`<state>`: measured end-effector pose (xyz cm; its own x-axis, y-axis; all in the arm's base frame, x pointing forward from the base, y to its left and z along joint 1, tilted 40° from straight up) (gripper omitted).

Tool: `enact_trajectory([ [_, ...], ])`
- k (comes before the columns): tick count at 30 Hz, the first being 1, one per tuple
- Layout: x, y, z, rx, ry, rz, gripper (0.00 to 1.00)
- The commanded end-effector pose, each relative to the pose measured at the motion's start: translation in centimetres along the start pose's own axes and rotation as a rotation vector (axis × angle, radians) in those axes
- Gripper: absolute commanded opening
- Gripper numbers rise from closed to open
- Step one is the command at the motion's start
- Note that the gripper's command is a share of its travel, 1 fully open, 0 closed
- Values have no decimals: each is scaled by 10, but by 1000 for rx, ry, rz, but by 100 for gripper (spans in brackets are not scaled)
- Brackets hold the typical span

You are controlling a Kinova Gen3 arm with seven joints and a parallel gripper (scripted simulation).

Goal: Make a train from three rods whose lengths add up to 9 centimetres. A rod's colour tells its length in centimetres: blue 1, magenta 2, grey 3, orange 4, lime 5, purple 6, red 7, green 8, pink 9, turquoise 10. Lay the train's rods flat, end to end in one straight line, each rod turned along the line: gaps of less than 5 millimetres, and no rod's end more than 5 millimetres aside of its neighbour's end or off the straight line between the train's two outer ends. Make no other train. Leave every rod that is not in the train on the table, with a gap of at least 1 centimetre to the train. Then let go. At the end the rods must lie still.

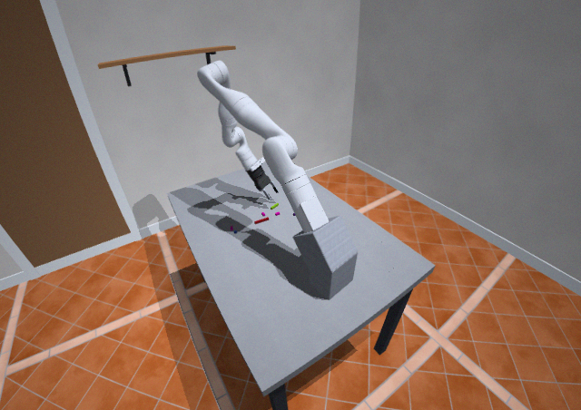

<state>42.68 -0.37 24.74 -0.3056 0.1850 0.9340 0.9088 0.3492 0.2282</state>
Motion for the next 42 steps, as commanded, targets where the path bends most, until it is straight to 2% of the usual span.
enact_trajectory([
  [1, 1, 0, 2, 3, 2, -4, 100],
  [2, 1, 0, 2, 3, 2, -4, 100],
  [3, 2, 0, 3, 25, -8, -25, 100],
  [8, 2, 0, 3, 25, -8, -25, 100],
  [9, 2, 1, 4, 47, -16, -45, 100],
  [16, 2, 1, 4, 47, -16, -45, 100],
  [17, 3, 1, 6, 68, -23, -66, 100],
  [22, 3, 1, 6, 68, -23, -66, 100],
  [23, 4, 1, 7, 89, -29, -86, 100],
  [28, 4, 1, 7, 89, -29, -86, 100],
  [29, 4, 1, 9, 110, -34, -106, 100],
  [35, 4, 1, 9, 110, -34, -106, 100],
  [36, 5, 1, 11, 131, -38, -125, 100],
  [41, 5, 1, 11, 131, -38, -125, 100],
  [42, 6, 1, 14, 151, -41, -144, 100],
])
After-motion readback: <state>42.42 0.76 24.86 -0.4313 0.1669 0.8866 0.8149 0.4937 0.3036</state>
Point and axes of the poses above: the point where the finger pads meet when closed, its own x axis back along the fingers, its own z axis across the jaws, y = z × x, the point moved 8 cm from there along x, back along the fingers, and after that the axes turned 3 degrees about x, right-handed, at the moved point
